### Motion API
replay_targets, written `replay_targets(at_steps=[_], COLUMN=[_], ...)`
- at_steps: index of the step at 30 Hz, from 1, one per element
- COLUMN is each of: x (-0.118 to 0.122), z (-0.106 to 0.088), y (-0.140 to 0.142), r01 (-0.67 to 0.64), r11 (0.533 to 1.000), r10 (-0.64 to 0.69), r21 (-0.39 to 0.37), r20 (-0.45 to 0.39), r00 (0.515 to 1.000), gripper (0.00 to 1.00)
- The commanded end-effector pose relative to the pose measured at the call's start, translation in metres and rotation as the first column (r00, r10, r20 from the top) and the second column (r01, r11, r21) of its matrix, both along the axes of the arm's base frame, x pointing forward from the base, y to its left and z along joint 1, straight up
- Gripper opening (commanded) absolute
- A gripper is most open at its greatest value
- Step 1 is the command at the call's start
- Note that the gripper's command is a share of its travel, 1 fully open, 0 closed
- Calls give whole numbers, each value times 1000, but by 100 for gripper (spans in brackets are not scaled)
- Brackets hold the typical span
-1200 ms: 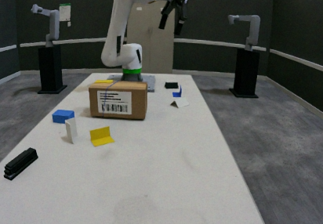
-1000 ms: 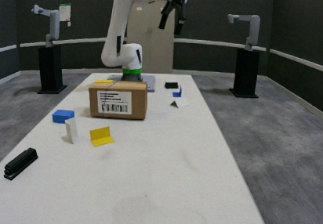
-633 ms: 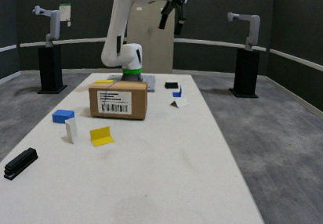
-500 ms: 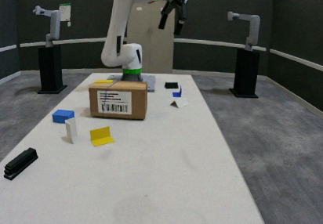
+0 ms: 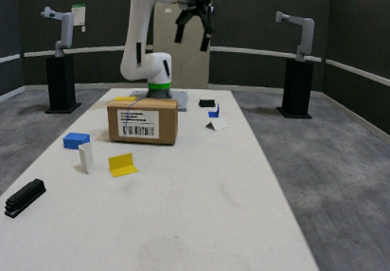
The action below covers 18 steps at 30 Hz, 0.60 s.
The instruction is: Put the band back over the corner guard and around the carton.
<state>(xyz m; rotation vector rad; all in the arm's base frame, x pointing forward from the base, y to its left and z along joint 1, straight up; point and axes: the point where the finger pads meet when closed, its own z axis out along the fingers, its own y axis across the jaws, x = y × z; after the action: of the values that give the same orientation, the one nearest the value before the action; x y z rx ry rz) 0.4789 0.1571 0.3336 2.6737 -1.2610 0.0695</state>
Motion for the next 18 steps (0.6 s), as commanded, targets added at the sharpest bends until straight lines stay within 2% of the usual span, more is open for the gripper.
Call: replay_targets(at_steps=[1, 13, 15, 18], x=[6, 12, 12, 13], z=[-12, -43, -43, -55], y=[-21, -67, -67, -85], r01=[-104, -318, -318, -396], r11=[994, 943, 943, 911], r10=[105, 322, 322, 401], r21=[32, 94, 94, 116], r20=[-14, -29, -29, -26], r00=[994, 946, 946, 916], gripper=[100, 100, 100, 100])
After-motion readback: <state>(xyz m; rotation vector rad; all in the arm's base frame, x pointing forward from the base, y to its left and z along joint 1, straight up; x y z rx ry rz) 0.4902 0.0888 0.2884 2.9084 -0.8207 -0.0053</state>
